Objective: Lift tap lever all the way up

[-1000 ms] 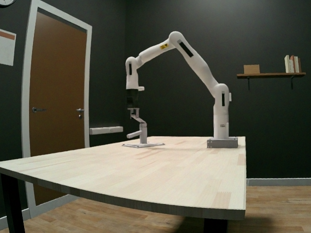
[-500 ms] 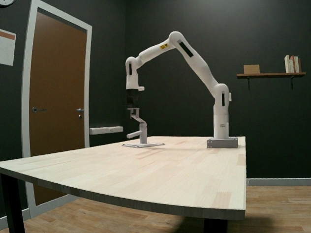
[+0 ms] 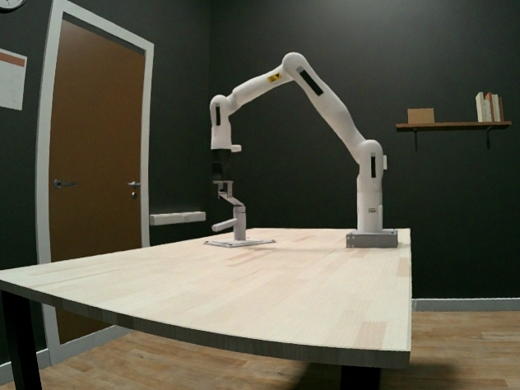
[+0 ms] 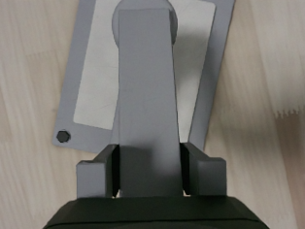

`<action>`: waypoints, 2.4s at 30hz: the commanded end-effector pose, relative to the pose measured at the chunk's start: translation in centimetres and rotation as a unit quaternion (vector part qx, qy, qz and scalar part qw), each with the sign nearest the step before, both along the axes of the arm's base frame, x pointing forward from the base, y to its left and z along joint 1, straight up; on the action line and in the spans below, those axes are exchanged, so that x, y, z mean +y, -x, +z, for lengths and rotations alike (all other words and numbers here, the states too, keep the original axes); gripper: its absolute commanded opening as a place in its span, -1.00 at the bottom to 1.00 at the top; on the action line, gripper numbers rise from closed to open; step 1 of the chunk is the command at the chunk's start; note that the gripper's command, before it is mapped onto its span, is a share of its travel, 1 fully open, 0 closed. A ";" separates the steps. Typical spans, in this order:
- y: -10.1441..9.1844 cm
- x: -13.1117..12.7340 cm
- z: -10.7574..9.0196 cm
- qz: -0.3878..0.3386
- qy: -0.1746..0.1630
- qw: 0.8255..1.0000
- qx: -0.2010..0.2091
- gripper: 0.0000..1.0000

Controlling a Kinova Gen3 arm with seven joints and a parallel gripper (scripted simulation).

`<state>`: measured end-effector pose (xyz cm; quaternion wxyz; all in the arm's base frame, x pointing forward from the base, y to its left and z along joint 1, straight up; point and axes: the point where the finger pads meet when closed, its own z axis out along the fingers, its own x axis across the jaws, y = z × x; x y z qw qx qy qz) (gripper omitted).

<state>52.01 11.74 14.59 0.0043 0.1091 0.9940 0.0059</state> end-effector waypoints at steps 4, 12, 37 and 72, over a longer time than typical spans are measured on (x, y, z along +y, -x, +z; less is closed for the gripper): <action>0.3 -0.8 0.7 0.001 0.006 1.000 0.003 -1.00; 0.3 -0.8 0.7 0.001 0.006 1.000 0.003 -1.00; 0.1 -0.7 0.7 0.001 0.005 1.000 0.000 1.00; 0.1 -0.7 0.7 0.001 0.005 1.000 0.000 1.00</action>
